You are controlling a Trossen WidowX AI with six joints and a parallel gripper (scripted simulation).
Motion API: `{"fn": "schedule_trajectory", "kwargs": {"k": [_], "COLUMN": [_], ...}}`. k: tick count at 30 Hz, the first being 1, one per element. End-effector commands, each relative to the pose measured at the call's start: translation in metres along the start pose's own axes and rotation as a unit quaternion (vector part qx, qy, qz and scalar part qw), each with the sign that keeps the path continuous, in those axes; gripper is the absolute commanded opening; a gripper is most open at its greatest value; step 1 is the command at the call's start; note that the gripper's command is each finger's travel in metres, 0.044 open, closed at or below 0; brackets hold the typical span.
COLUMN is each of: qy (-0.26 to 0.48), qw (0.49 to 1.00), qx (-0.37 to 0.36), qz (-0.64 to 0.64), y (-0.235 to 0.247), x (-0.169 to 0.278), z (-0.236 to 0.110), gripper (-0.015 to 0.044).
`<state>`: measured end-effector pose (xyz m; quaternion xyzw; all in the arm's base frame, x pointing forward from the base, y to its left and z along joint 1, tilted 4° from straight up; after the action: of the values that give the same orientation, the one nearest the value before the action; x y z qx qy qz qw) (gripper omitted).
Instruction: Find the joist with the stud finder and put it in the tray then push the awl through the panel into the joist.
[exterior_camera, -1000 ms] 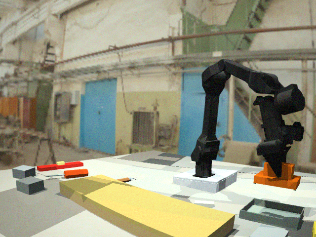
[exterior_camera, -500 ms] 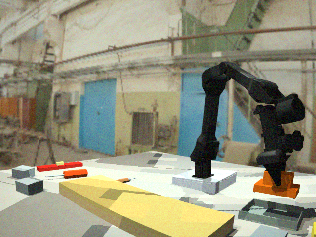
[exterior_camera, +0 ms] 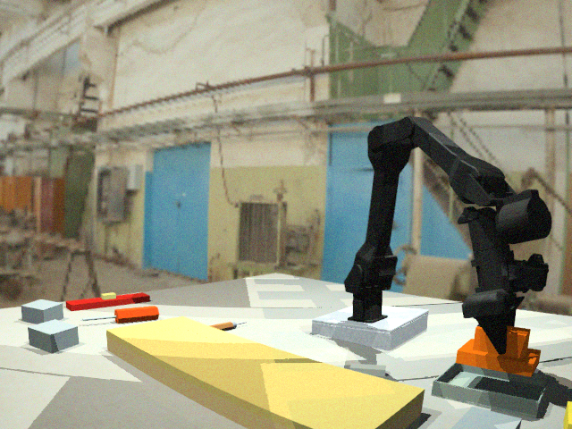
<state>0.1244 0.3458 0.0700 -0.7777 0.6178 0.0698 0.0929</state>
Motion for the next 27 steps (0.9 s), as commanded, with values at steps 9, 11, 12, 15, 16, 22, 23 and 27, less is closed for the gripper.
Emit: {"fn": "schedule_trajectory", "kwargs": {"k": [9, 11, 12, 15, 16, 22, 23, 27], "qy": [-0.002, -0.002, -0.002, -0.002, -0.002, -0.002, -0.002, -0.002], "qw": [1.0, 1.0, 1.0, 1.0, 1.0, 1.0, 1.0, 1.0], "qx": [0.0, 0.0, 0.0, 0.0, 0.0, 0.0, 0.0, 0.0], "qz": [0.0, 0.0, 0.0, 0.0, 0.0, 0.0, 0.0, 0.0], "y": [0.002, 0.002, 0.002, 0.003, 0.003, 0.003, 0.003, 0.003], "x": [0.006, 0.008, 0.008, 0.009, 0.009, 0.012, 0.012, 0.014], "z": [0.021, 0.024, 0.026, 0.028, 0.029, 0.037, 0.038, 0.044], "gripper": [0.0, 0.0, 0.0, 0.0, 0.0, 0.0, 0.0, 0.0]}}
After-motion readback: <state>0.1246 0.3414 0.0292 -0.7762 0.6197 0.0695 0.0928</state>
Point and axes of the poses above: the point midway between the two fingers, 35 mm back from their tips, its own z axis out along the fingers, its own y axis across the jaws, x = y × z, the point moved 1 cm from there along -z, back along the fingers, and after that the axes turned 8 degrees about -z, right-handed, at the moved point
